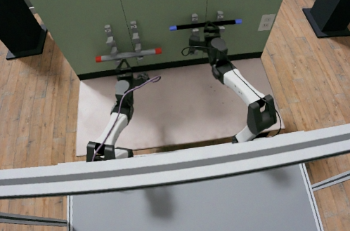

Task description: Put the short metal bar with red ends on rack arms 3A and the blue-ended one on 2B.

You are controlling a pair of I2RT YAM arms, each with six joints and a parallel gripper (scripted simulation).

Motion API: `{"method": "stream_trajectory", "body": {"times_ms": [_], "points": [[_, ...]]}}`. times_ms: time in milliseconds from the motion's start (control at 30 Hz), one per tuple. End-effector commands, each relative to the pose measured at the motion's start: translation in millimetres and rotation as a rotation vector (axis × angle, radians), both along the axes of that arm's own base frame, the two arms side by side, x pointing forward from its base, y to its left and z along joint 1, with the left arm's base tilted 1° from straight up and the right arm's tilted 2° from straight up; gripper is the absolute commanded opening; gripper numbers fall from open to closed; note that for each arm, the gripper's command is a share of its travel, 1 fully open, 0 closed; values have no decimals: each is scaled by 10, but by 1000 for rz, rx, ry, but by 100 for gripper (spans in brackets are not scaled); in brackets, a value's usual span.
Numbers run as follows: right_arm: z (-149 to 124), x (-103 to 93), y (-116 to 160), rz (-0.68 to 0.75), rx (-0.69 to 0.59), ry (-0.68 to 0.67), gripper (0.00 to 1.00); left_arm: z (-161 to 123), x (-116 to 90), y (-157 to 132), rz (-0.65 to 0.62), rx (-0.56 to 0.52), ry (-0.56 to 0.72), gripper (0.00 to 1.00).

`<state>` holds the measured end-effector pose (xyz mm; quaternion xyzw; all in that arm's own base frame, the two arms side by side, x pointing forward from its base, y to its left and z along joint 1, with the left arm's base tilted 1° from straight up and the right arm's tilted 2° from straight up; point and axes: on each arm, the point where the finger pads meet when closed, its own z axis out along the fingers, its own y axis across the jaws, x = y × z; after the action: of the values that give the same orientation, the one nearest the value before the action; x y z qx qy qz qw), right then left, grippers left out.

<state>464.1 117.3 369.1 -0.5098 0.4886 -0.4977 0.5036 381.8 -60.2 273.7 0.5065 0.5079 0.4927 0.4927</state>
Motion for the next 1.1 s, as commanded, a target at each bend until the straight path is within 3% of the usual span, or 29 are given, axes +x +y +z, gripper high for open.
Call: {"method": "stream_trajectory", "body": {"times_ms": [0,1067], "points": [[109,72,22,11,6,-22,100,164,-11,-5,3,-12,-30,100],[120,407,36,11,6,-22,100,164,-11,-5,3,-12,-30,100]]}}
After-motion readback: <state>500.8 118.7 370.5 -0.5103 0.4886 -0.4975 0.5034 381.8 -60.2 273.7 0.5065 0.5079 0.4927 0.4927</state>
